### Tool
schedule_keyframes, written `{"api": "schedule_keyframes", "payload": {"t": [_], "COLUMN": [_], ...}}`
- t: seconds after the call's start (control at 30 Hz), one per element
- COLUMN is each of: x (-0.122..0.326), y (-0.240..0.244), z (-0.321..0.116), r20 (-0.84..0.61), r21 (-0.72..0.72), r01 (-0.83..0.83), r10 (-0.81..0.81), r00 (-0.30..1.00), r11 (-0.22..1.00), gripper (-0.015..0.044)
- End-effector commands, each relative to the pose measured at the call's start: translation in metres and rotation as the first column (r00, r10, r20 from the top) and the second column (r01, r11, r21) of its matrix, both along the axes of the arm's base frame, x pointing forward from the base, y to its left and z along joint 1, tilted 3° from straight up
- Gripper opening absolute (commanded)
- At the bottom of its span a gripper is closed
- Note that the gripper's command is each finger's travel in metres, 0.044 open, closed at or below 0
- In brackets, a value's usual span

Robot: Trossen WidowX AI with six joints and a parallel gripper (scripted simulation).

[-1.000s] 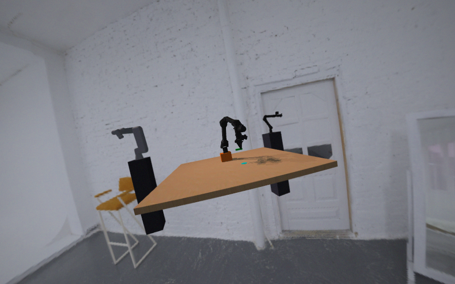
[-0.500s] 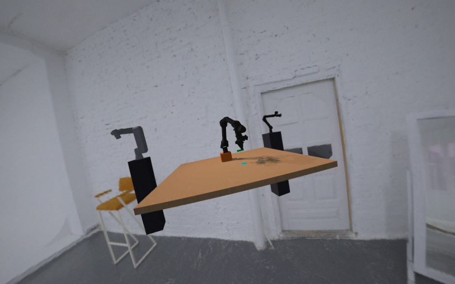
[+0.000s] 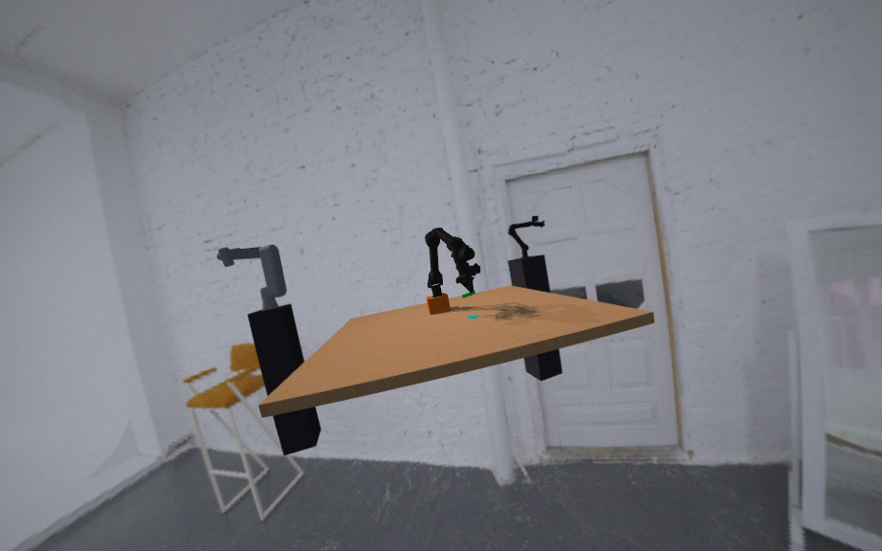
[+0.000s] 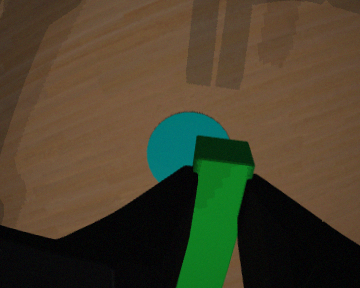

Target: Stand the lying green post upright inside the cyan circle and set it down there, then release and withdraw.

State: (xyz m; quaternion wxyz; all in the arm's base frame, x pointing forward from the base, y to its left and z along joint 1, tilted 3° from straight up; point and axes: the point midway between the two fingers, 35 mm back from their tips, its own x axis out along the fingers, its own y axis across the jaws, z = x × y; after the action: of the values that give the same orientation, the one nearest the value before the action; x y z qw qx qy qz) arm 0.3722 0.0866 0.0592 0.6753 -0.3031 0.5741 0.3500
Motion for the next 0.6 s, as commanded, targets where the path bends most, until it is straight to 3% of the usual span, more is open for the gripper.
{"api": "schedule_keyframes", "payload": {"t": [0.0, 0.57], "x": [0.001, 0.012], "y": [0.000, 0.001], "z": [-0.004, -0.015], "r20": [0.007, 0.062], "r21": [0.027, 0.140], "r01": [0.016, 0.054], "r10": [-0.016, -0.063], "r00": [1.000, 0.996], "r11": [1.000, 0.989], "gripper": [0.0023, 0.0023]}}
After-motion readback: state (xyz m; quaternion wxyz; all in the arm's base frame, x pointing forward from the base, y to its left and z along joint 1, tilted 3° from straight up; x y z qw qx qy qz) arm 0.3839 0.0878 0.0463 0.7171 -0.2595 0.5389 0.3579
